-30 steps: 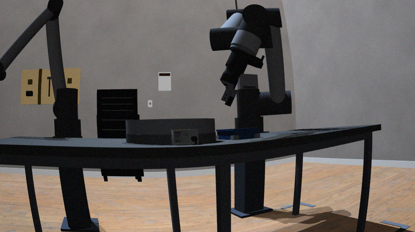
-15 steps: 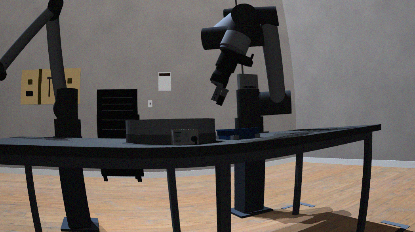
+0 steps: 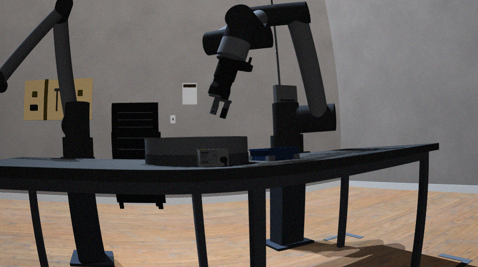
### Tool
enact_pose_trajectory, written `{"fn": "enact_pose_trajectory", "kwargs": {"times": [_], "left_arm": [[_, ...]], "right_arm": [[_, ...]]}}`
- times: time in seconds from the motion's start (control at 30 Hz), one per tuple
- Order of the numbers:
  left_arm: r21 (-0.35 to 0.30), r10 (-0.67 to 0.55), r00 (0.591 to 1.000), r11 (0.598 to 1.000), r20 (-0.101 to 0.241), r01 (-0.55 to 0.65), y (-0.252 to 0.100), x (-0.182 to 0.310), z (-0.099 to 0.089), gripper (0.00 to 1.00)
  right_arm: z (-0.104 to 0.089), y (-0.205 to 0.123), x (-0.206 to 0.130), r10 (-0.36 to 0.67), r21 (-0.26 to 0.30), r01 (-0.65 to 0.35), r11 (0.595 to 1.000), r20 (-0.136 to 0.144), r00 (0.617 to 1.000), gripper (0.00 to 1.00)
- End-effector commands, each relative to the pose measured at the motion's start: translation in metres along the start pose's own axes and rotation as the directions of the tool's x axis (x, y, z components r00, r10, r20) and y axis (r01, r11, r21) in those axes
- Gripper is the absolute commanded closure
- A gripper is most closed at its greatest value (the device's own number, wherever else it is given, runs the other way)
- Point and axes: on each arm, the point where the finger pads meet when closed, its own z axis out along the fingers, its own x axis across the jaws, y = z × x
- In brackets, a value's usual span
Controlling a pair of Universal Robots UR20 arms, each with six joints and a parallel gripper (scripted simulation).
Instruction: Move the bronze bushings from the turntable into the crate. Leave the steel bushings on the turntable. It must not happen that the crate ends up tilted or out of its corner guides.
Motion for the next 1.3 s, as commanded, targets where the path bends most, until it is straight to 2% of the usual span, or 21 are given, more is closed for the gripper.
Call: {"fn": "enact_pose_trajectory", "kwargs": {"times": [0.0, 0.27, 0.33, 0.37, 0.6, 0.83, 0.9, 0.93, 1.07, 1.27], "left_arm": [[0.034, 0.087, 0.995, 0.995, 0.041, -0.089, 0.059, -0.012, 0.004, 0.00], [0.069, 0.203, 0.974, 0.975, 0.103, -0.211, 0.132, -0.033, 0.009, 0.00], [0.069, 0.203, 0.974, 0.975, 0.103, -0.211, 0.132, -0.033, 0.009, 0.00], [0.080, 0.245, 0.961, 0.963, 0.127, -0.256, 0.158, -0.042, 0.010, 0.00], [0.099, 0.339, 0.923, 0.928, 0.183, -0.360, 0.216, -0.065, 0.012, 0.00], [0.113, 0.436, 0.866, 0.875, 0.245, -0.472, 0.276, -0.094, 0.012, 0.00], [0.113, 0.436, 0.866, 0.875, 0.245, -0.472, 0.276, -0.094, 0.012, 0.00], [0.116, 0.474, 0.837, 0.848, 0.272, -0.518, 0.300, -0.108, 0.012, 0.00], [0.117, 0.520, 0.798, 0.811, 0.305, -0.573, 0.329, -0.125, 0.011, 0.00], [0.117, 0.524, 0.794, 0.807, 0.309, -0.579, 0.332, -0.127, 0.011, 0.00]], "right_arm": [[-0.001, 0.001, 0.000, 0.000, -0.001, 0.000, 1.000, 0.000, 1.000, 0.00], [-0.001, 0.001, 0.000, 0.000, -0.001, 0.000, 1.000, 0.000, 1.000, 0.00], [-0.001, 0.001, 0.000, 0.000, -0.001, 0.000, 1.000, 0.000, 1.000, 0.00], [-0.001, 0.001, 0.000, 0.000, -0.001, 0.000, 1.000, 0.000, 1.000, 0.00], [-0.001, 0.001, 0.000, 0.000, -0.001, 0.000, 1.000, 0.000, 1.000, 0.00], [-0.001, 0.001, 0.000, 0.000, -0.001, 0.000, 1.000, 0.000, 1.000, 0.00], [-0.001, 0.001, 0.000, 0.000, -0.001, 0.000, 1.000, 0.000, 1.000, 0.00], [-0.001, 0.001, 0.000, 0.000, -0.001, 0.000, 1.000, 0.000, 1.000, 0.00], [-0.001, 0.001, 0.000, 0.000, -0.001, 0.000, 1.000, 0.000, 1.000, 0.00], [-0.001, 0.001, 0.000, 0.000, -0.001, 0.000, 1.000, 0.000, 1.000, 0.00]]}}
